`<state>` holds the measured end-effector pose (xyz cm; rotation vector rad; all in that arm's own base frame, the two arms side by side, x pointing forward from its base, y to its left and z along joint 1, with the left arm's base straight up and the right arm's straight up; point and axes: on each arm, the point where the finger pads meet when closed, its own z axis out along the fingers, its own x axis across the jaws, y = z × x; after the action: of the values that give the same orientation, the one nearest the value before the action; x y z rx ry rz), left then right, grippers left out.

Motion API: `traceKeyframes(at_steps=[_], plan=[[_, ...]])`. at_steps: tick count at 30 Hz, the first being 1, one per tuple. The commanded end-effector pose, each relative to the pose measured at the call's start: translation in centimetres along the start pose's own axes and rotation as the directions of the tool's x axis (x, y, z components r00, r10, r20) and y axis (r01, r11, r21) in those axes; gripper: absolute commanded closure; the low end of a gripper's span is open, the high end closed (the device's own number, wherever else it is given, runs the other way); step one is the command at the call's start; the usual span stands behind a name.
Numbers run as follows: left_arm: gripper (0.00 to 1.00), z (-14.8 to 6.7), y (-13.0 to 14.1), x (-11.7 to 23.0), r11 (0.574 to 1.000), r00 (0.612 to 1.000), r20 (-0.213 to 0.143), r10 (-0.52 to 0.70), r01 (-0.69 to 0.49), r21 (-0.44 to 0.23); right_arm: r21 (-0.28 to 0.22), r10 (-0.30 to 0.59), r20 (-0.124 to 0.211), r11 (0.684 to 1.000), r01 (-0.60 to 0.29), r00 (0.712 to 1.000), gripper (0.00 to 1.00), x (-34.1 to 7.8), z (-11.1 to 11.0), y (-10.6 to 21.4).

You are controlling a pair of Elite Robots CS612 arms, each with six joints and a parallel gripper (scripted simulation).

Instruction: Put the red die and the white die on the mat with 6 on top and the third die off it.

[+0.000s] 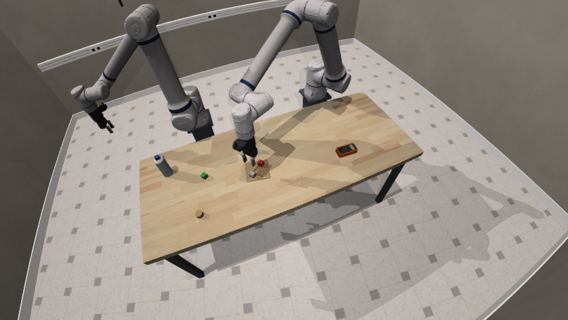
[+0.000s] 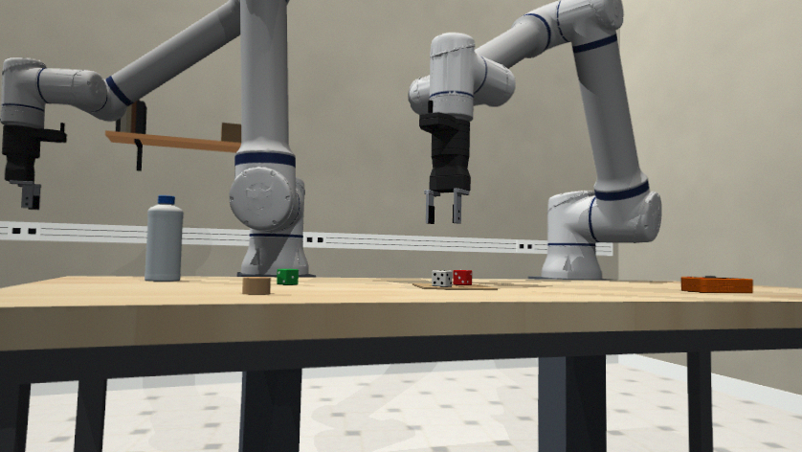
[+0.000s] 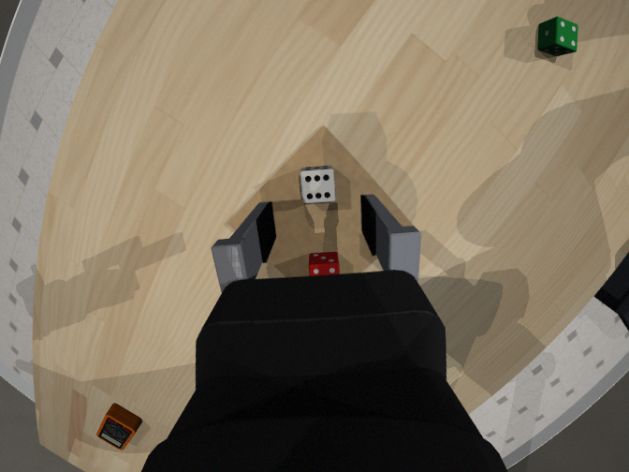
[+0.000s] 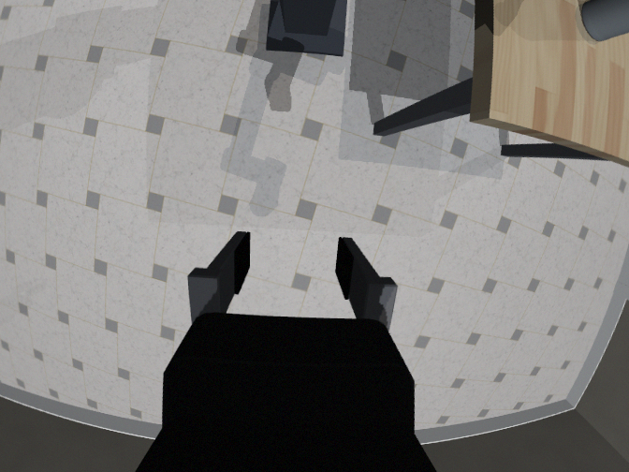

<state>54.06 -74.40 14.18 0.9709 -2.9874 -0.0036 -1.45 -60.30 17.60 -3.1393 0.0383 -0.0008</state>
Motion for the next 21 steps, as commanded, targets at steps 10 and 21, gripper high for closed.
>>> traceKeyframes(at_steps=[10, 21], plan=[[0.0, -5.5, -0.1, 0.0, 1.0, 1.0, 0.0, 0.0, 0.0, 0.002, -0.002, 0.0, 0.0, 1.0, 0.0, 1.0, 0.0, 0.0, -0.1, 0.1], [0.0, -5.8, -0.1, 0.0, 1.0, 1.0, 0.0, 0.0, 0.0, 0.002, -0.002, 0.0, 0.0, 1.0, 0.0, 1.0, 0.0, 0.0, -0.1, 0.1]])
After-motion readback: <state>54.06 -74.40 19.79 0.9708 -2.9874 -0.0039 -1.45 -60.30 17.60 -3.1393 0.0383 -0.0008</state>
